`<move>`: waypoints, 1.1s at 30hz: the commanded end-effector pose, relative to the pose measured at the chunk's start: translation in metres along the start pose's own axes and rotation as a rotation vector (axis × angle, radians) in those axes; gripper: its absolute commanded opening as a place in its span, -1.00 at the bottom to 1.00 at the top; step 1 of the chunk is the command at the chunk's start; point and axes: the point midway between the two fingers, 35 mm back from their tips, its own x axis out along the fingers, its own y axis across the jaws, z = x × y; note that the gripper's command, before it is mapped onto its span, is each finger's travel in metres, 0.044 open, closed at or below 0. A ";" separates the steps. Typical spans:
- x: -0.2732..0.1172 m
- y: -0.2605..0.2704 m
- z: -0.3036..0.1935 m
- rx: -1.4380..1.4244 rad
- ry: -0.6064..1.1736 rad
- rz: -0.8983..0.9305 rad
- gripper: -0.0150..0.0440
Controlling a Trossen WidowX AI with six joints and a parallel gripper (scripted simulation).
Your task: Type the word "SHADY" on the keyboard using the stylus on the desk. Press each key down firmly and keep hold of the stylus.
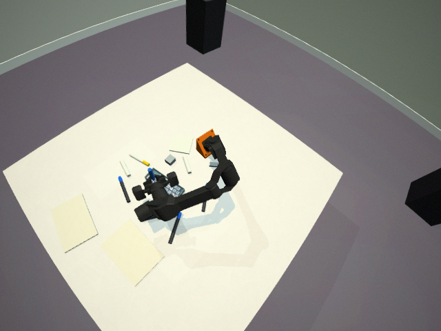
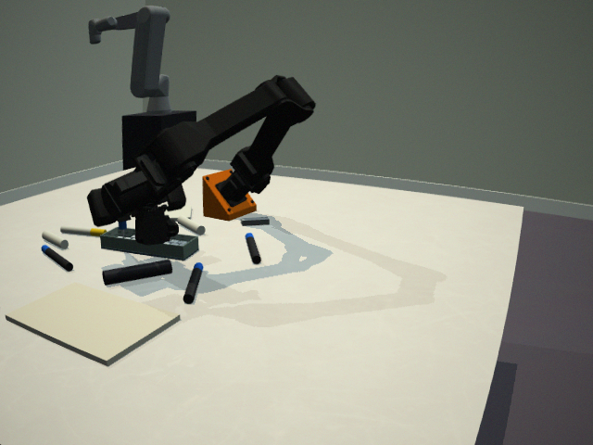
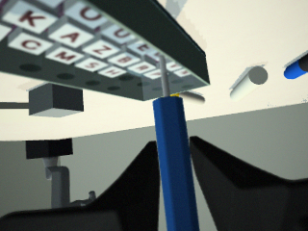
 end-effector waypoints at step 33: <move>-0.017 0.001 -0.032 0.004 -0.003 0.004 -0.22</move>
